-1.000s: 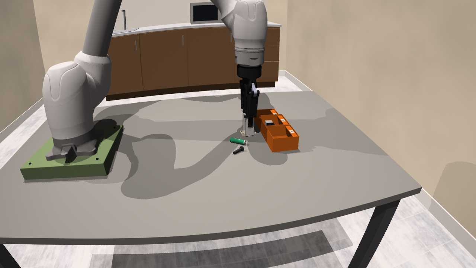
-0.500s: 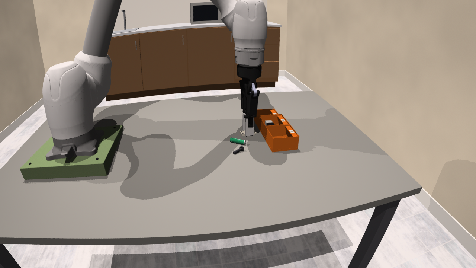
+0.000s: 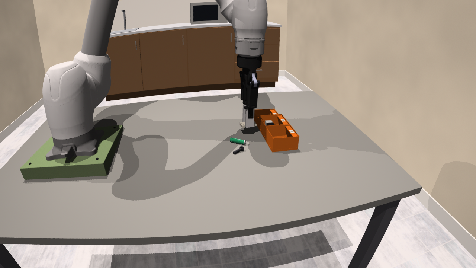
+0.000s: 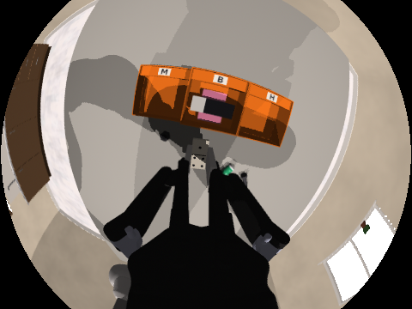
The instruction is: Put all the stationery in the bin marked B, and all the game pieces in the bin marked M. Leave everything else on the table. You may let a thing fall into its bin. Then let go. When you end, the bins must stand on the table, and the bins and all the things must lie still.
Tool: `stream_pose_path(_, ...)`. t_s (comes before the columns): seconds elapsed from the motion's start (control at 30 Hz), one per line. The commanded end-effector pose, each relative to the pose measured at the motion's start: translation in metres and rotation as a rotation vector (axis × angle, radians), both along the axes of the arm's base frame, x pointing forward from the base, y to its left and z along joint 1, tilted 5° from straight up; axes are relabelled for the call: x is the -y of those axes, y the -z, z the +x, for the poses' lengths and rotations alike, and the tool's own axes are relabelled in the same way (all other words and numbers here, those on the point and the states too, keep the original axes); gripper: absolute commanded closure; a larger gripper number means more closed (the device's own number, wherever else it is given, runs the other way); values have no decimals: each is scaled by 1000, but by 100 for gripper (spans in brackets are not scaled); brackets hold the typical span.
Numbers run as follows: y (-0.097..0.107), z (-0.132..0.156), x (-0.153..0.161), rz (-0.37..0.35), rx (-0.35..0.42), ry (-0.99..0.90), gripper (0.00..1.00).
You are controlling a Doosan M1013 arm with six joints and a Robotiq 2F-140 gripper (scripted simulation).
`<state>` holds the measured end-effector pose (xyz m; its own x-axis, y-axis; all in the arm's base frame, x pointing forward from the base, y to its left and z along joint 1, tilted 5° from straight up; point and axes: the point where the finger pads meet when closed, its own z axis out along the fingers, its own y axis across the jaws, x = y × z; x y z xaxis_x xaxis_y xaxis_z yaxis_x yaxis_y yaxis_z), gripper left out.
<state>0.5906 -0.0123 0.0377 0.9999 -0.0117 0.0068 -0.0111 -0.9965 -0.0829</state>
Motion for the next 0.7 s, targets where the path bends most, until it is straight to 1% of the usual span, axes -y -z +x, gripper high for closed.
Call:
stream_pose_path(0.0,-13,0,1,0,0,0,87)
stream_pose_path(0.17,-29,0,2,0,0,0,87)
stream_pose_path(0.67,-29,0,2,0,0,0,87)
